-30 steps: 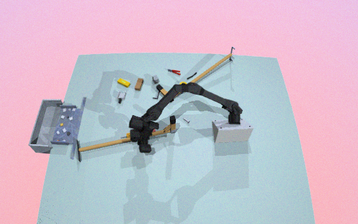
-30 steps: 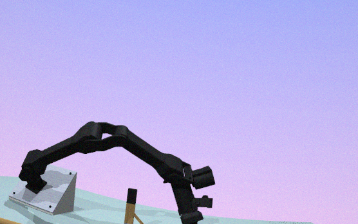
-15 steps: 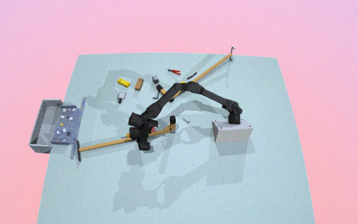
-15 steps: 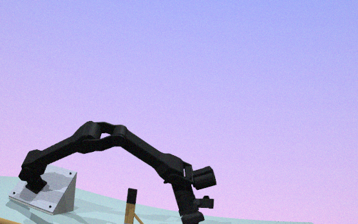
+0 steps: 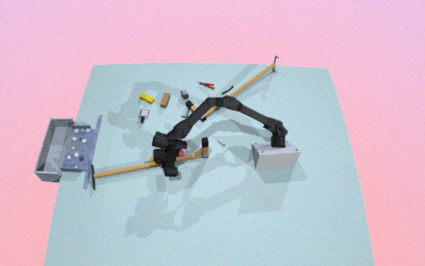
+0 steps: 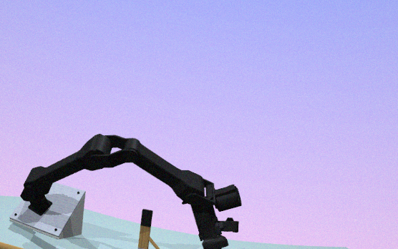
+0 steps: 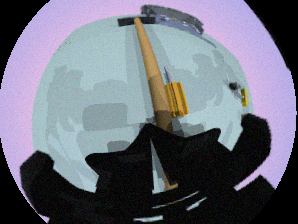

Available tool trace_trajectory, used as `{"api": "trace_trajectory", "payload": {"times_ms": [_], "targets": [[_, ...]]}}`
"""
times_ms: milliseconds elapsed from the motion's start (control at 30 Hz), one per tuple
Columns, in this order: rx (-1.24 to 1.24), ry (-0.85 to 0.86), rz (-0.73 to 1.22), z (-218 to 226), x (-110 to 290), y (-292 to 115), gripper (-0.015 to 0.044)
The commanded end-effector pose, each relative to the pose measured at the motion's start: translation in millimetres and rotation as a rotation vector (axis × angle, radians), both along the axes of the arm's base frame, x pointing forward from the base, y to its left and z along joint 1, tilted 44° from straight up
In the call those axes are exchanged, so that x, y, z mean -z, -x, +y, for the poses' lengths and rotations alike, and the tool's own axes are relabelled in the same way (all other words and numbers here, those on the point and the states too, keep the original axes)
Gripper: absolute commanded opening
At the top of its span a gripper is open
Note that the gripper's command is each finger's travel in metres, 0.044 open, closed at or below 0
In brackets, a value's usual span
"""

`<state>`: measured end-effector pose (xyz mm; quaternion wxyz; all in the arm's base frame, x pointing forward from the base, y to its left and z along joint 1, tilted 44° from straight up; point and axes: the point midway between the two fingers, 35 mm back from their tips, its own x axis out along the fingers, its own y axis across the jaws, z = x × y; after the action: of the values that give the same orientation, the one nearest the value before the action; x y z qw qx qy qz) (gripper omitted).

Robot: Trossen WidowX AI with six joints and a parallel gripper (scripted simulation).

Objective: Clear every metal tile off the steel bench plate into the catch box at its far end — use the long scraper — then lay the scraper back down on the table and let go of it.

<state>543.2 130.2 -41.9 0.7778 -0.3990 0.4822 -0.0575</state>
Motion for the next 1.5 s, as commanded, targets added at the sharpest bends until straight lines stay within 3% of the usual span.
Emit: {"api": "trace_trajectory", "payload": {"times_ms": [0, 533, 1467], "targets": [[0.004, 0.004, -0.001, -6.9, -5.3, -2.7, 0.0], [0.004, 0.005, -0.001, -17.7, -15.9, -7.6, 0.0], [-0.003, -0.003, 0.002, 55.5, -81.9, 10.4, 0.0]]}}
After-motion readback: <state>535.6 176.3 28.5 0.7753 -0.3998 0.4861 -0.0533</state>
